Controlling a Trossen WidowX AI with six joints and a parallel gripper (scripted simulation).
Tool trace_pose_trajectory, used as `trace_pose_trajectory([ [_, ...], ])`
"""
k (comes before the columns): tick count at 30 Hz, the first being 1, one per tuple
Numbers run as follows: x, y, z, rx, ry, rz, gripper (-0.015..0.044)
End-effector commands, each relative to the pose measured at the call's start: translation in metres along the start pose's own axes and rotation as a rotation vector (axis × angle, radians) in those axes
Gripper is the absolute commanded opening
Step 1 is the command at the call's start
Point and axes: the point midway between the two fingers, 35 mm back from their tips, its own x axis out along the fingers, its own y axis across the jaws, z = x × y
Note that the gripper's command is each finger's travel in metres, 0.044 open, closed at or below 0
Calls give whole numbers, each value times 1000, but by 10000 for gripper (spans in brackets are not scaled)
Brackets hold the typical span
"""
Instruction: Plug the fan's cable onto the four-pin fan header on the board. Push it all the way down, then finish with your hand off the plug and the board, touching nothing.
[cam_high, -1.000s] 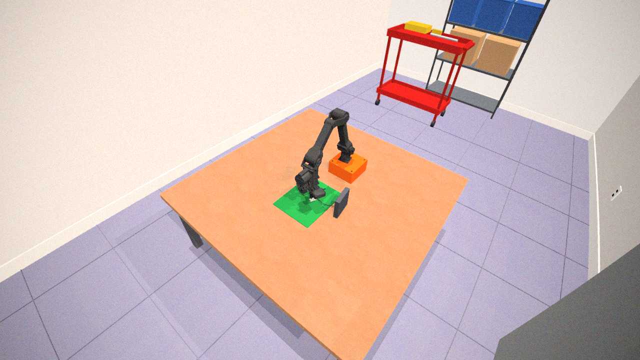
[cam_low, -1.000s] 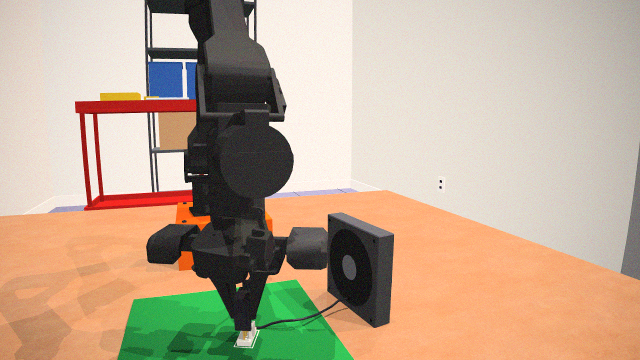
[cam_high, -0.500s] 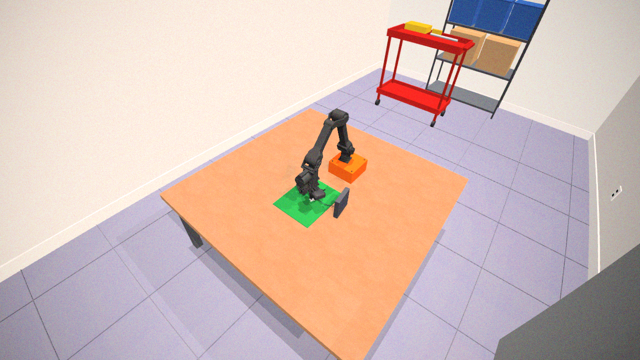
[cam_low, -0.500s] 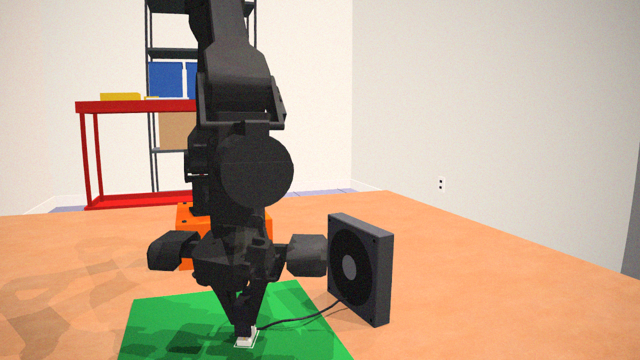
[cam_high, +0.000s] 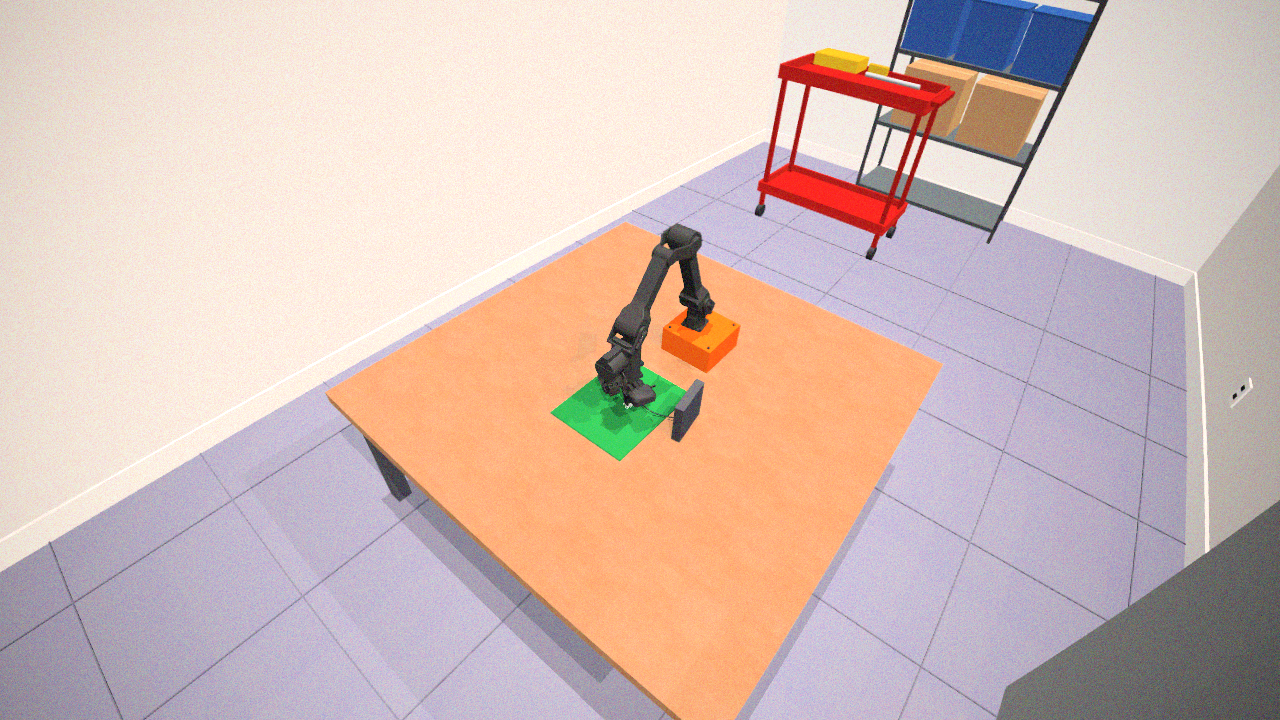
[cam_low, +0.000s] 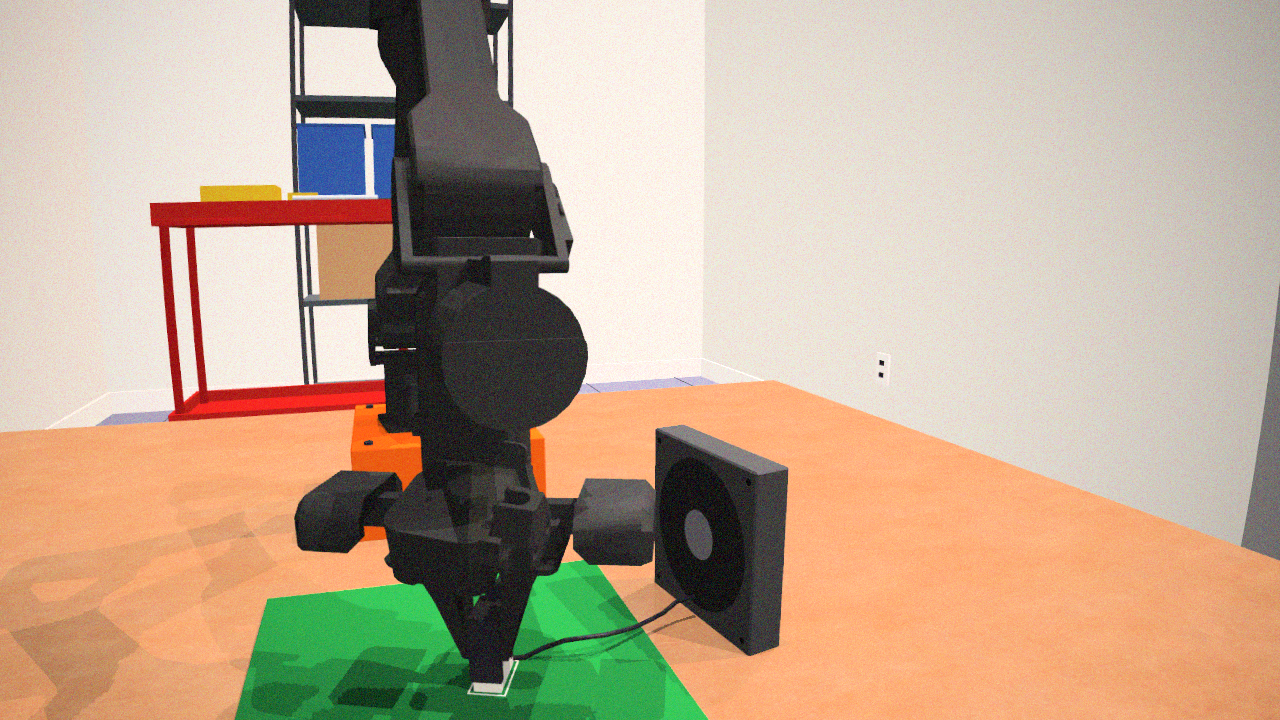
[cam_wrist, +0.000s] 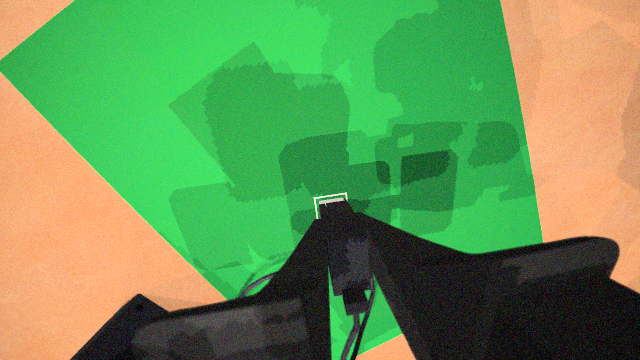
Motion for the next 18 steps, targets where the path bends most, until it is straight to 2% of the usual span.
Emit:
trace_pose_trajectory([
  [1, 0, 0, 0, 0, 0, 0, 79],
  [8, 0, 0, 0, 0, 0, 0, 260],
  [11, -3, 0, 0, 0, 0, 0, 260],
  [15, -52, 0, 1, 0, 2, 1, 260],
  [18, -55, 0, 0, 0, 2, 1, 260],
])
